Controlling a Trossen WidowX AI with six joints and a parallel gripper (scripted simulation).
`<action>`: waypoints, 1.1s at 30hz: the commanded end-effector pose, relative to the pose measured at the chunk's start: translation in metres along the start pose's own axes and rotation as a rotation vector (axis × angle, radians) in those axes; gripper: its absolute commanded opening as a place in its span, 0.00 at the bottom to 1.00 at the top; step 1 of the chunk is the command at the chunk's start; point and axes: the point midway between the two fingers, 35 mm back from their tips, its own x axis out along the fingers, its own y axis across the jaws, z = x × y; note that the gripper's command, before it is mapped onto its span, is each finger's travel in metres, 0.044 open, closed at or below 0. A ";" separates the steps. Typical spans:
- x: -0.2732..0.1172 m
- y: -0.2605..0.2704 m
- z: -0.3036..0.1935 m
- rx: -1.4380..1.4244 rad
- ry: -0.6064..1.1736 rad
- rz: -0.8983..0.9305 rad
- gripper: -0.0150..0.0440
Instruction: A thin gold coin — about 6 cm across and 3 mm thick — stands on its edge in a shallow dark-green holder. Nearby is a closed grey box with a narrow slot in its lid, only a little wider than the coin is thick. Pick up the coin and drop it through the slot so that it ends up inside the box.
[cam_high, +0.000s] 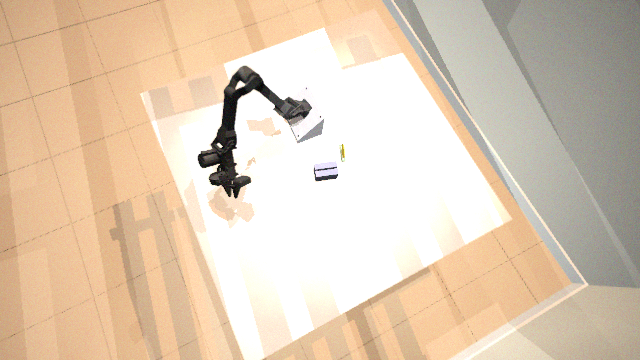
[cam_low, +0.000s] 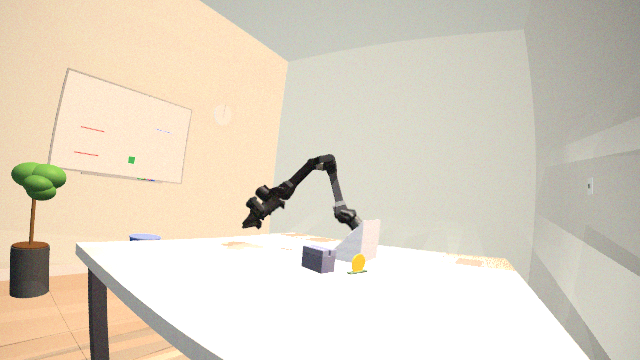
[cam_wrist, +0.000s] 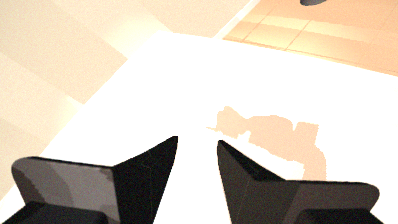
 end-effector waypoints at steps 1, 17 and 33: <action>0.029 0.042 -0.030 0.118 0.144 0.085 0.53; 0.030 0.267 -0.202 0.182 0.926 0.153 0.53; -0.124 0.361 -0.334 -0.414 1.082 -0.220 0.53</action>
